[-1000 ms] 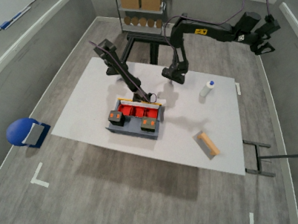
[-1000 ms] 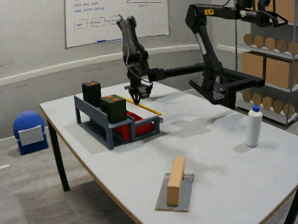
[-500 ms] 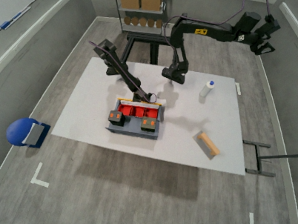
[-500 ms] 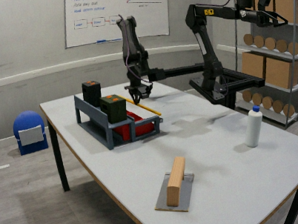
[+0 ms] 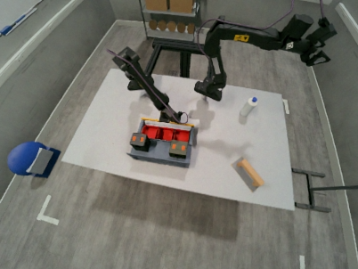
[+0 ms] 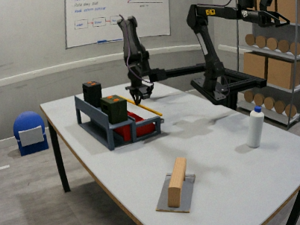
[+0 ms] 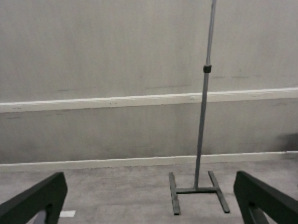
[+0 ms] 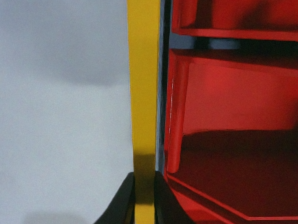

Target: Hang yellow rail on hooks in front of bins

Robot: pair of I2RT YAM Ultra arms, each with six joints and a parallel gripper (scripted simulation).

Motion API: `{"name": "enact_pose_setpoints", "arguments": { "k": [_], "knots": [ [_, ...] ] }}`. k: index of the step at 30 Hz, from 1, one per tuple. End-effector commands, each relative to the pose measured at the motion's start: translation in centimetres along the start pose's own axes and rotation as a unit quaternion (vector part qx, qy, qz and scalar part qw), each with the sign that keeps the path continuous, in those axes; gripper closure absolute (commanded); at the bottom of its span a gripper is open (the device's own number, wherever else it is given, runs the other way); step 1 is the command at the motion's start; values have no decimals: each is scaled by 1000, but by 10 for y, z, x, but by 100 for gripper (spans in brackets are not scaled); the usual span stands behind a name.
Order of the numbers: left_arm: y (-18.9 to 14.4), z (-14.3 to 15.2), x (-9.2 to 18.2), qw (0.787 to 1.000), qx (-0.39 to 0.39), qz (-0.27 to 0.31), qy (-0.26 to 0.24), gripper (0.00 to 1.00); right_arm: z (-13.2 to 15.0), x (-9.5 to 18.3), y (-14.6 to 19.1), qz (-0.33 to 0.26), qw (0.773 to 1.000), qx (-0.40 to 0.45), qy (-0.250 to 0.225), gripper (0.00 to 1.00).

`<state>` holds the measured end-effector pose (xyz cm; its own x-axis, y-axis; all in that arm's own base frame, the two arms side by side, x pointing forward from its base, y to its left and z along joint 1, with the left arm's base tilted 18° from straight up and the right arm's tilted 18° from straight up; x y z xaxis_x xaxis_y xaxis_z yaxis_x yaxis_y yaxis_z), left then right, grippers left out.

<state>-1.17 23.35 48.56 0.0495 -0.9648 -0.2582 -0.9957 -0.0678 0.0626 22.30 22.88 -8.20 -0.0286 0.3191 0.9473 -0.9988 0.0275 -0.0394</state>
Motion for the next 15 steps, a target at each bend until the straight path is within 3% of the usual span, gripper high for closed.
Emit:
{"name": "enact_pose_setpoints", "arguments": {
  "k": [1, 15],
  "knots": [
    [4, -13, 9, 1000, -3, -5, -26, 0, -13, 11, -9, 9, 1000, 3, -21, 100],
    [4, -13, 9, 1000, -3, -5, -26, 0, -14, 16, -9, 11, 1000, 1, -24, 100]
  ]
}}
Point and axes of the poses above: on each arm, the point where the finger pads meet when closed, its own x axis back along the fingers, its own y axis across the jaws, z = x × y, the point moved 7 cm from there along x, back along the fingers, and after that the axes turned 4 degrees about -x, right-handed, at the moved point
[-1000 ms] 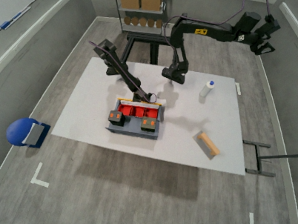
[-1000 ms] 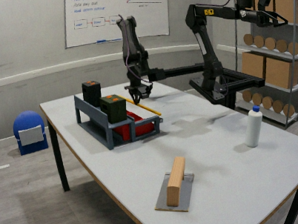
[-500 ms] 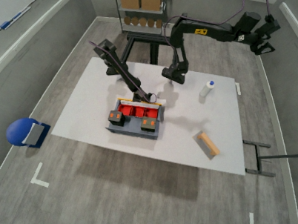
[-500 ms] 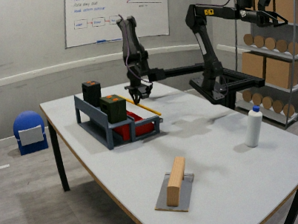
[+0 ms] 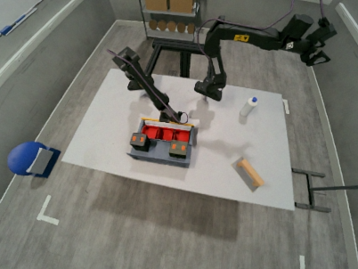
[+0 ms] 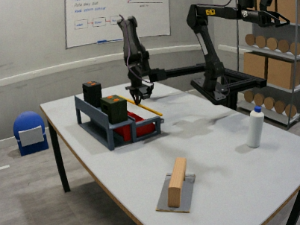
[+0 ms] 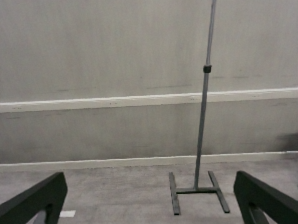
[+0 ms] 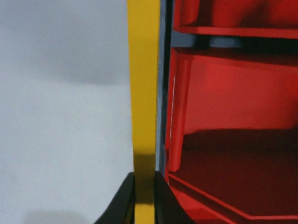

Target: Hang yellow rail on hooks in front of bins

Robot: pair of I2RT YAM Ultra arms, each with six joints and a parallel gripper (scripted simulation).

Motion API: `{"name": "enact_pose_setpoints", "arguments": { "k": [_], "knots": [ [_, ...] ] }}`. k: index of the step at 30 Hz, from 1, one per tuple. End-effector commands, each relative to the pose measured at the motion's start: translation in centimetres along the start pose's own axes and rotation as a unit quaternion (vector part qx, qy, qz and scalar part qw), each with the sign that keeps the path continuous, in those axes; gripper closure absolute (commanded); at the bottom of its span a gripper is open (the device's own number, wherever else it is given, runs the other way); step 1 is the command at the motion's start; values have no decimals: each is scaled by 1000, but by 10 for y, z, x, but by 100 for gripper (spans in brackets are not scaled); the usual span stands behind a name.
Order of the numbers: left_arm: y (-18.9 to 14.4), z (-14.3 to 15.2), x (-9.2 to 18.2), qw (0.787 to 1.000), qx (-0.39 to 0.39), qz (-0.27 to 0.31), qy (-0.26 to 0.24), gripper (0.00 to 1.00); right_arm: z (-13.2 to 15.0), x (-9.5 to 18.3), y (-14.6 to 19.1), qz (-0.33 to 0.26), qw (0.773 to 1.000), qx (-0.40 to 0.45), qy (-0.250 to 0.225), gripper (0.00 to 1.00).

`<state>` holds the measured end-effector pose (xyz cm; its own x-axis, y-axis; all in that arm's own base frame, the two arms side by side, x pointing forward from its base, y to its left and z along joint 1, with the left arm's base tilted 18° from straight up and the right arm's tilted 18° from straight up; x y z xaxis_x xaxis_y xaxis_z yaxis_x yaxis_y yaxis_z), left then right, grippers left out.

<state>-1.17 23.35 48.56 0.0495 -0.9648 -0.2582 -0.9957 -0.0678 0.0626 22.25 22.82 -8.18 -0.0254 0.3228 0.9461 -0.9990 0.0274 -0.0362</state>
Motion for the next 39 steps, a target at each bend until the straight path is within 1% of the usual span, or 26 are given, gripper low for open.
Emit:
{"name": "enact_pose_setpoints", "arguments": {
  "k": [1, 13, 39],
  "knots": [
    [4, -13, 9, 1000, -3, -5, -26, 0, -15, 16, -10, 12, 1000, 1, -26, 100],
    [4, -13, 9, 1000, -3, -5, -26, 0, -18, 23, -12, 20, 999, -3, -36, 100],
    [4, -13, 9, 1000, -3, -5, -26, 0, -18, 26, -11, 18, 999, -4, -32, 100]
  ]
}}
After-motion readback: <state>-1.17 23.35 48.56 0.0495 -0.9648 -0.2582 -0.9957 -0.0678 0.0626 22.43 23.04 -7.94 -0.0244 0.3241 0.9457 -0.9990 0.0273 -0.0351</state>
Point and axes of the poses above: on each arm, the point where the finger pads meet when closed, its own x axis back along the fingers, its own y axis across the jaws, z = x × y, the point moved 7 cm from there along x, back along the fingers, and after that the axes turned 4 degrees about -x, right-handed, at the moved point
